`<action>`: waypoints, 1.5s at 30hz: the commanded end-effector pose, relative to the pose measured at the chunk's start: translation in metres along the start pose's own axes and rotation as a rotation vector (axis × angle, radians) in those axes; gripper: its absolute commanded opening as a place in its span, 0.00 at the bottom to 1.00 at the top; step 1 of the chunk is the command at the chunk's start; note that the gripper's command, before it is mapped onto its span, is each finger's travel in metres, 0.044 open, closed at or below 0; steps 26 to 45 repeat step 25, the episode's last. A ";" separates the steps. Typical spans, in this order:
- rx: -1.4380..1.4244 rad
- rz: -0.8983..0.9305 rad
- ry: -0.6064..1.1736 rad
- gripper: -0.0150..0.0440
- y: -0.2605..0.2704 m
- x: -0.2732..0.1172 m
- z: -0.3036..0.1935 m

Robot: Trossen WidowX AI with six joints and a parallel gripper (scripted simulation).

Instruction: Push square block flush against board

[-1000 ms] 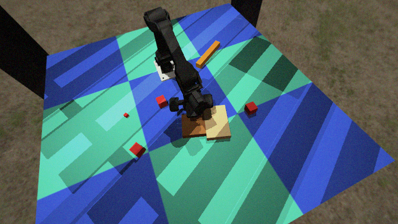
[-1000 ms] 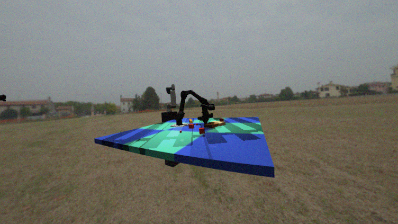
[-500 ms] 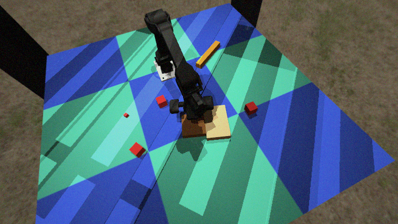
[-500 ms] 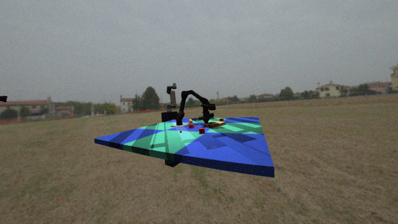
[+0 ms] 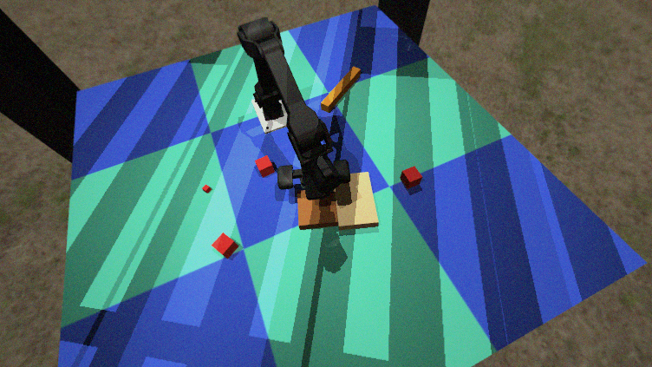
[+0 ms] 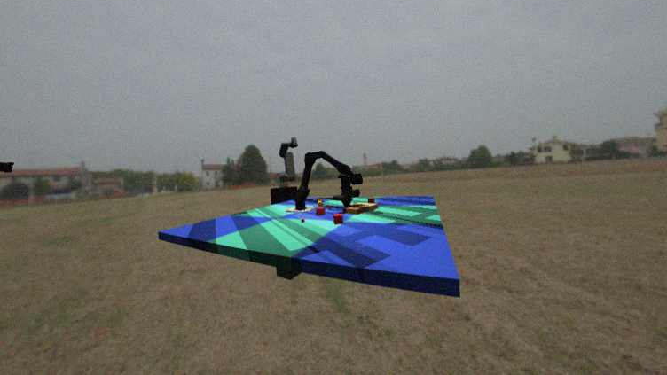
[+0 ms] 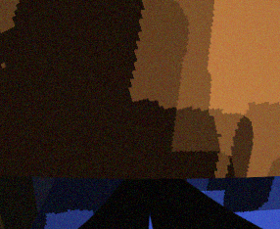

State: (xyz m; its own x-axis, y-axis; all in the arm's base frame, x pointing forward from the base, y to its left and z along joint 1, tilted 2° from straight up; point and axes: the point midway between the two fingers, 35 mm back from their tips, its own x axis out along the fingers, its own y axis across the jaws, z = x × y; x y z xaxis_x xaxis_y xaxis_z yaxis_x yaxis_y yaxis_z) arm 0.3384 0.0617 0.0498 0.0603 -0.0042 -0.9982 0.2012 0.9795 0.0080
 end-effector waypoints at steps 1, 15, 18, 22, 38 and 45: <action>-0.003 -0.001 -0.002 0.25 0.000 0.001 0.004; -0.003 -0.001 -0.002 0.25 0.000 0.001 0.014; -0.003 -0.001 -0.003 0.25 0.000 0.001 0.016; -0.003 -0.001 -0.002 0.25 0.000 0.001 0.013; -0.003 -0.001 -0.002 0.25 0.000 0.001 0.009; -0.003 -0.001 -0.002 0.25 0.000 0.001 0.009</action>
